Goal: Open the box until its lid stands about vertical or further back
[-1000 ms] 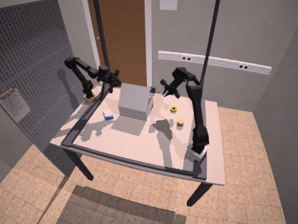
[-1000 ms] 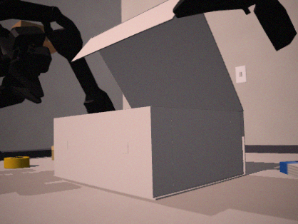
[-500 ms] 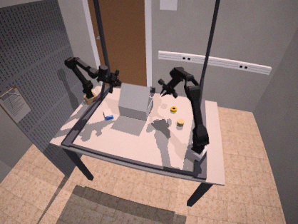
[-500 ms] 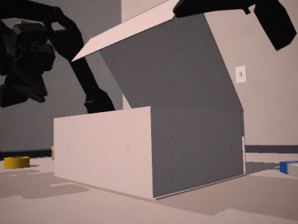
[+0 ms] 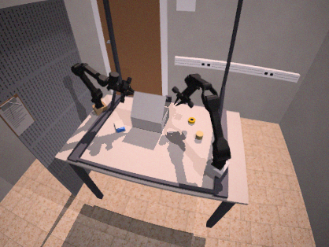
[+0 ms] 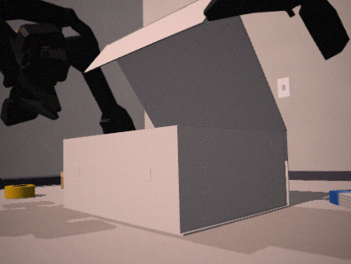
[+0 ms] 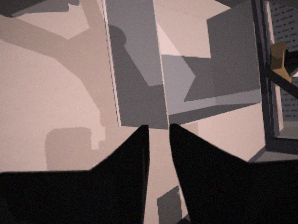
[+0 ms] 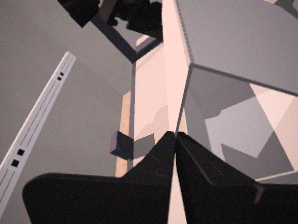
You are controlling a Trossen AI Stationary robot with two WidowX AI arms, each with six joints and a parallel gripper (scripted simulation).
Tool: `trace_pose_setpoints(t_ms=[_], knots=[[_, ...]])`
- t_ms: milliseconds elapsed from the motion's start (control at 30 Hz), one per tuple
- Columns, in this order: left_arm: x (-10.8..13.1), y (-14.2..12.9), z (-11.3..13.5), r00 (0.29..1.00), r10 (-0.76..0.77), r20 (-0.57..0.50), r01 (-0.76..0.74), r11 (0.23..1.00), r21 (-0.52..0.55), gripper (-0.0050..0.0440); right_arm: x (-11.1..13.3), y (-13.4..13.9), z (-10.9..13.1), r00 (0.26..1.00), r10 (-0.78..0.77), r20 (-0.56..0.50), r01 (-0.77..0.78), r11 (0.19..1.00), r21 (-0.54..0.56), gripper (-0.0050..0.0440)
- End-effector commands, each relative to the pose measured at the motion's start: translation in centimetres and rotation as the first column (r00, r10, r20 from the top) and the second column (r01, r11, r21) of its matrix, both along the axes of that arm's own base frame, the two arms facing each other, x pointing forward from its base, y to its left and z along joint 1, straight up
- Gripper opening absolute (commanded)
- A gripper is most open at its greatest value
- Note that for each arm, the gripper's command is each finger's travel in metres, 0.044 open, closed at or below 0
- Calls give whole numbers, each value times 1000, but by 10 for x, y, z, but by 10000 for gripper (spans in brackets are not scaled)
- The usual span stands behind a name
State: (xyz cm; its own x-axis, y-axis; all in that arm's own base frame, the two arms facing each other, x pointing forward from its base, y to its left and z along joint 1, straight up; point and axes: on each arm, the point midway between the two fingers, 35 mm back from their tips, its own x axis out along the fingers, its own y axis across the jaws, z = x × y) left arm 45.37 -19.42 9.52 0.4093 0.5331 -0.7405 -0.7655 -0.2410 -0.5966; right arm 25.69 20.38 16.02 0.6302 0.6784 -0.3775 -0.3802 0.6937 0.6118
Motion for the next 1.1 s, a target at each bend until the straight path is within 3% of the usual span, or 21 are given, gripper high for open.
trace_pose_setpoints(t_ms=[0, 1067], knots=[[8, 2, 8, 1000, -2, 21, 2, 1000, -9, 60, 2, 1, 9, 1000, 0, 23, -1, 1000, 13, 4], [39, 23, 7, 999, -34, 10, 34, 999, 17, 60, 2, 1, 9, 1000, 0, 23, -1, 1000, 13, 4]])
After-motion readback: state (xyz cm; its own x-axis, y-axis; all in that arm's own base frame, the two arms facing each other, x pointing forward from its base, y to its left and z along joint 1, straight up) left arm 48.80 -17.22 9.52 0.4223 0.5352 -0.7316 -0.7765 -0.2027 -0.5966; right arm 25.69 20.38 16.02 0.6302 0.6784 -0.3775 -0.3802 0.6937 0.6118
